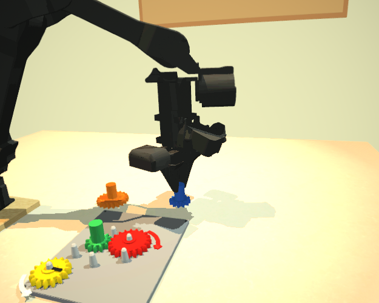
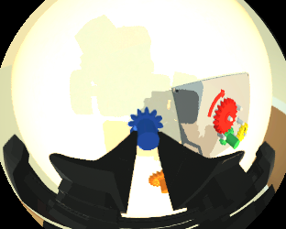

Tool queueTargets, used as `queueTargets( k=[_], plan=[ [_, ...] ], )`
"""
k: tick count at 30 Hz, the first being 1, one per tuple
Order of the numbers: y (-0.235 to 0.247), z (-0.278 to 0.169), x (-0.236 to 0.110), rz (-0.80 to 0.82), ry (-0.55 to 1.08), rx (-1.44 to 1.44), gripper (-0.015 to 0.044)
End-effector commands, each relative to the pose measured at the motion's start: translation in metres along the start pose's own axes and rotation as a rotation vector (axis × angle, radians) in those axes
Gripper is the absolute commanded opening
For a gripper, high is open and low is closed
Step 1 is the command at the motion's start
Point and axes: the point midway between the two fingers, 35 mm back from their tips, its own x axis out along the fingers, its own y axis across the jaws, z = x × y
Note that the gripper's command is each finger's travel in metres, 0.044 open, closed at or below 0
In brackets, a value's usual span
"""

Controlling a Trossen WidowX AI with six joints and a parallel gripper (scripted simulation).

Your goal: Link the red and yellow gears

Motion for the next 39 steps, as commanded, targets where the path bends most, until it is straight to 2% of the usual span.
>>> queueTargets(
  k=[1,39],
  plan=[
    [0.001,0.002,-0.008,0.002,-0.004,0.003,0.0000],
    [0.002,0.003,-0.088,0.009,-0.017,0.001,0.0000]
  ],
)
